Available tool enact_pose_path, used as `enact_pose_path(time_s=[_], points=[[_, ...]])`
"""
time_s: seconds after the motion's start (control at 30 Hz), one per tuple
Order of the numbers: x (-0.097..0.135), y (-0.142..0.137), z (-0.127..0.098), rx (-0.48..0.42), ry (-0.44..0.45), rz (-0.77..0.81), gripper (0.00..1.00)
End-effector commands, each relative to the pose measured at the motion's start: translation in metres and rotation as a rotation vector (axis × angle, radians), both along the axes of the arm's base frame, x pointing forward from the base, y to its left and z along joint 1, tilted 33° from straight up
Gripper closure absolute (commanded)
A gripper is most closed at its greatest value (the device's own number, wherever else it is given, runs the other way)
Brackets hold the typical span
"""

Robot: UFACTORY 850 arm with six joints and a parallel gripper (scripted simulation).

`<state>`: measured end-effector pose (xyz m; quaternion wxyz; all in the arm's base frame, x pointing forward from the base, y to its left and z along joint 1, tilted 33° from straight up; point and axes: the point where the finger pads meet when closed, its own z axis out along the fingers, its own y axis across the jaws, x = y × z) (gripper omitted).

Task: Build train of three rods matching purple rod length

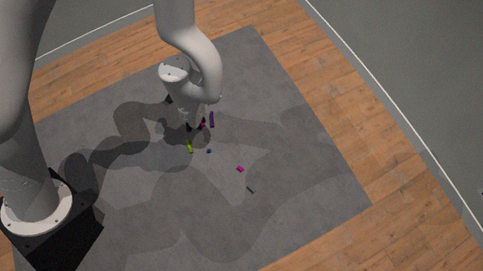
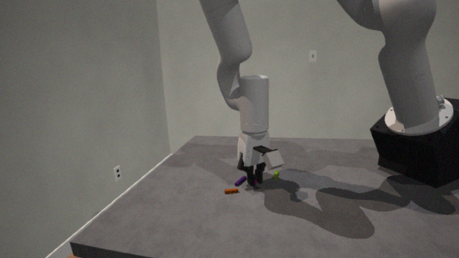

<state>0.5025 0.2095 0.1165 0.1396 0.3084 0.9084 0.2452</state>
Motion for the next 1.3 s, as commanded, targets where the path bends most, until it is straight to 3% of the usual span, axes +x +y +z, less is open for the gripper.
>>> enact_pose_path(time_s=[0.0,0.6,0.63,1.27], points=[[0.0003,0.0000,0.0005,0.000,-0.001,0.000,0.76],[0.0003,0.0000,0.0005,0.000,-0.001,0.000,0.76],[0.0003,0.0000,0.0005,0.000,-0.001,0.000,0.96],[0.0003,0.0000,0.0005,0.000,-0.001,0.000,0.96]])
